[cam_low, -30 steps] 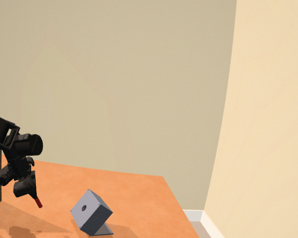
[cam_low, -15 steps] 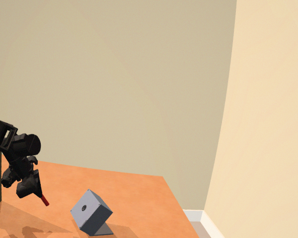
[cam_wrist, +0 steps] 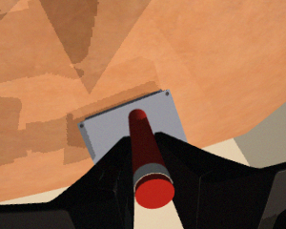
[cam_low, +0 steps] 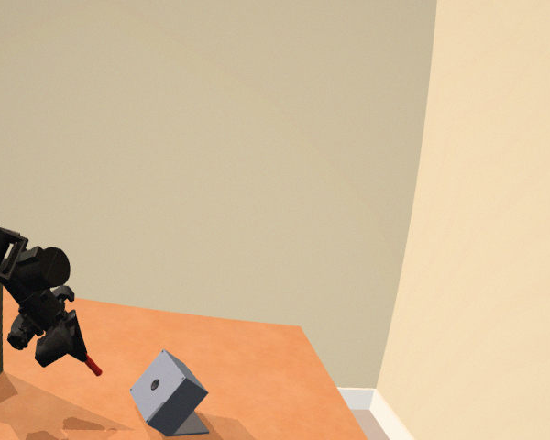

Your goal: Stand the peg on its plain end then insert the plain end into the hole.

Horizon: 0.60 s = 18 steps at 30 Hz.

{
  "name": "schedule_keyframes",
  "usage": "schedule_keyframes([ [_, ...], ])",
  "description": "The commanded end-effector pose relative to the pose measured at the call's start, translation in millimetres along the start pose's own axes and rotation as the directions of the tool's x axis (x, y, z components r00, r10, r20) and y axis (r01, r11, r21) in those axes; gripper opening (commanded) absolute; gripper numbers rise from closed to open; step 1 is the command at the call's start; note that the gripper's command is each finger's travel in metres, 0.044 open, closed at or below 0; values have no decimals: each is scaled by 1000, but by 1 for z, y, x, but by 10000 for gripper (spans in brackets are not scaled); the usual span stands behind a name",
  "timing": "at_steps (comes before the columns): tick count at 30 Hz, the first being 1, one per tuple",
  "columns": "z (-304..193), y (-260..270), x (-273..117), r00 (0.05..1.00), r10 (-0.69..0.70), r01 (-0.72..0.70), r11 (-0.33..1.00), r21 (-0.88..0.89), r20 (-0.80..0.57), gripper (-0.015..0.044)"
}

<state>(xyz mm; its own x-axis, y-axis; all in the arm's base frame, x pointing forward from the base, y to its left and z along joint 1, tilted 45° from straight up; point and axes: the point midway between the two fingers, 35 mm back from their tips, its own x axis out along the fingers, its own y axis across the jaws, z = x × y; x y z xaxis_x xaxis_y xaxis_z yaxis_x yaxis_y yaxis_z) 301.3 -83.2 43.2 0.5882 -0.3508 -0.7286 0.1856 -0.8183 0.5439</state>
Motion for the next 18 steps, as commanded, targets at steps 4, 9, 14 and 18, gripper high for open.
schedule_keyframes([
  [4, -6, -1, 0, 999, -3, 4, 1000, 5, -53, 0],
  [9, -10, -1, 0, 995, -3, 4, 1000, 11, -95, 0],
  [14, -12, -1, 2, 995, -3, 4, 1000, 12, -101, 0],
  [18, -15, -1, 5, 994, -3, 4, 1000, 13, -110, 0],
])
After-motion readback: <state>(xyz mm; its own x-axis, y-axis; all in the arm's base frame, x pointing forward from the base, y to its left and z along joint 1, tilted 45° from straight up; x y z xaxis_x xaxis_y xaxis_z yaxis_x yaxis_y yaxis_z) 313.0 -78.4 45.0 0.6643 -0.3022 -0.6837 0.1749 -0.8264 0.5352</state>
